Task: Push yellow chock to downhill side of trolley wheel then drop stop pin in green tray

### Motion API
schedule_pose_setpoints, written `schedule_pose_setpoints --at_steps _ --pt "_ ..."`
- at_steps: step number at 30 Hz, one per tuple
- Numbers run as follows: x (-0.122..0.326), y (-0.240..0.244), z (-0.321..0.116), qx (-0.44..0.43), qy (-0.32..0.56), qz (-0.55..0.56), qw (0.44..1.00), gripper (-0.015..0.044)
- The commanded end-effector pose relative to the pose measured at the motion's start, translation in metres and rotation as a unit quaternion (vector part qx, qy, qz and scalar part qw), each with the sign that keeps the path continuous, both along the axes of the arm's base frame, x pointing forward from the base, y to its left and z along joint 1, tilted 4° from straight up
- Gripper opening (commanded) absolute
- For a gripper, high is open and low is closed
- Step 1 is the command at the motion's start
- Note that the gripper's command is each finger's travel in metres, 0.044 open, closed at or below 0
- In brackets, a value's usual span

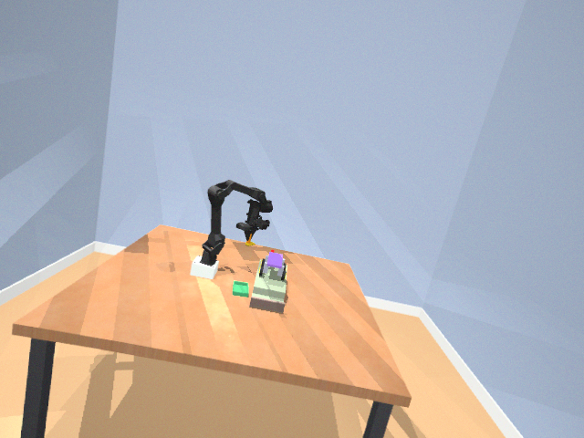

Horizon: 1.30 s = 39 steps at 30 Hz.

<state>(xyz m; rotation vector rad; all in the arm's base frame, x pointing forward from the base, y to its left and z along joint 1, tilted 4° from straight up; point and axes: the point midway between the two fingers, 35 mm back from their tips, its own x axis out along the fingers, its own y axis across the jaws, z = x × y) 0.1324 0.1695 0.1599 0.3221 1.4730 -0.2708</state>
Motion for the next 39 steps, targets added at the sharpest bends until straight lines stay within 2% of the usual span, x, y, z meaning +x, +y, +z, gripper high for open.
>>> schedule_pose_setpoints --at_steps 1,12,20,39 --pt "-0.001 0.000 0.000 -0.004 0.001 0.060 0.998 0.0000" --pt "-0.001 0.000 0.000 -0.017 -0.003 0.232 0.973 0.0000" --pt "0.002 -0.004 0.000 -0.018 -0.003 0.241 0.970 0.0000" --pt "0.033 -0.059 -0.001 -0.023 -0.004 0.272 0.962 0.0000"
